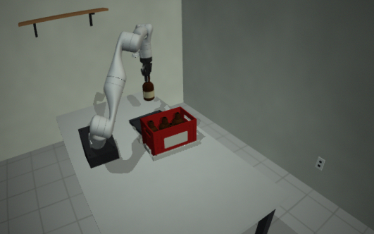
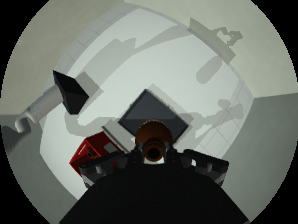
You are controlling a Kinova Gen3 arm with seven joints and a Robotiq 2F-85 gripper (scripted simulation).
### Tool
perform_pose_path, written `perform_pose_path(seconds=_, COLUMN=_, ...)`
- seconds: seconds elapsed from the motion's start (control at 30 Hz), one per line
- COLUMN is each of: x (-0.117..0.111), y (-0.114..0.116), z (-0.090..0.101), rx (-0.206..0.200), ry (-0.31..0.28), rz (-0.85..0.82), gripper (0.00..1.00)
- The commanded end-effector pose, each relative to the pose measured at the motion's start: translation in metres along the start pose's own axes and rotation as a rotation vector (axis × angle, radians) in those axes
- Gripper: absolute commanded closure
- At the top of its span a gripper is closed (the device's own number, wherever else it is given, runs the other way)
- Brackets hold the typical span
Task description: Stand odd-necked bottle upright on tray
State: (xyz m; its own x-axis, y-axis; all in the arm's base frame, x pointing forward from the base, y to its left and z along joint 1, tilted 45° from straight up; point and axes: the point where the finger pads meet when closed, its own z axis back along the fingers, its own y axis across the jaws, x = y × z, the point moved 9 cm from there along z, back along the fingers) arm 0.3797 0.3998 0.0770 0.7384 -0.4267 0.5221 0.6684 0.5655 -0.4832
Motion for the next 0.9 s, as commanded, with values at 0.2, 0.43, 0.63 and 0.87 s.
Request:
perform_pose_path(seconds=0.2, x=0.0, y=0.0, z=0.001, rx=0.003, ry=0.0, rz=0.0, gripper=1.0)
perform_pose_path(seconds=0.43, x=0.0, y=0.0, z=-0.001, rx=0.003, ry=0.0, rz=0.0, gripper=1.0)
perform_pose_path(seconds=0.63, x=0.0, y=0.0, z=-0.006, rx=0.003, ry=0.0, rz=0.0, gripper=1.0)
perform_pose_path(seconds=0.87, x=0.0, y=0.0, z=-0.016, rx=0.003, ry=0.0, rz=0.0, gripper=1.0)
